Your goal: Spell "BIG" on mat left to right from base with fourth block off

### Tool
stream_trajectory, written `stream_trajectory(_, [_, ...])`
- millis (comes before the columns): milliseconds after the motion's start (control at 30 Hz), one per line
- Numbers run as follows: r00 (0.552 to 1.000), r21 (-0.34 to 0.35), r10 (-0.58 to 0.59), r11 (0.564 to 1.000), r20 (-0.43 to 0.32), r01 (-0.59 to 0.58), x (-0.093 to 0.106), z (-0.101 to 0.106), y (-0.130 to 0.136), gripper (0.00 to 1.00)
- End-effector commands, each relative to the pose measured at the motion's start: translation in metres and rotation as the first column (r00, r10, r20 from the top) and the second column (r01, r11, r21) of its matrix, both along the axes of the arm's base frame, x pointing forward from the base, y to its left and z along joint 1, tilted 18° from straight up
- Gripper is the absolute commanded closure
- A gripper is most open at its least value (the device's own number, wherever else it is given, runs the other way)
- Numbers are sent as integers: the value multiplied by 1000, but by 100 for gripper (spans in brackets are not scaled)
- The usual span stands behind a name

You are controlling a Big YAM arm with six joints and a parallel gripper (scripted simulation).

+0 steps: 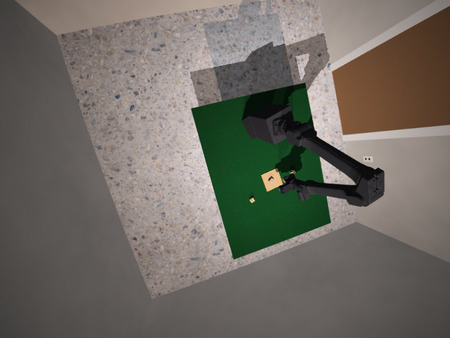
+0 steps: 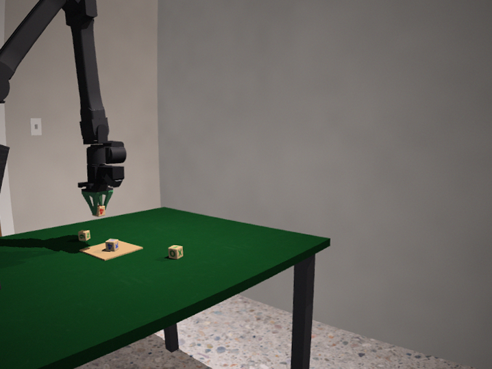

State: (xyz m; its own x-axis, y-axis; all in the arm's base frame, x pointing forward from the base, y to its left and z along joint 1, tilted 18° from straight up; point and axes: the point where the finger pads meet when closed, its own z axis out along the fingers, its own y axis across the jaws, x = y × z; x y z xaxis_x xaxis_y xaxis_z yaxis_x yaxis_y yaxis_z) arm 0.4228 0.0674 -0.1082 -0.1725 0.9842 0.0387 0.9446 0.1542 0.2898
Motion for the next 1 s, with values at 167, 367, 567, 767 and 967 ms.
stream_trajectory(167, [986, 36, -163, 986, 30, 162, 8, 10, -1, 73])
stream_trajectory(367, [987, 31, -162, 986, 12, 162, 6, -3, -1, 73])
stream_trajectory(567, [988, 32, -154, 988, 18, 153, 14, -15, 3, 73])
stream_trajectory(767, [988, 31, -156, 987, 16, 156, 17, -31, 3, 73])
stream_trajectory(967, [988, 30, -156, 987, 13, 155, 24, -60, 5, 73])
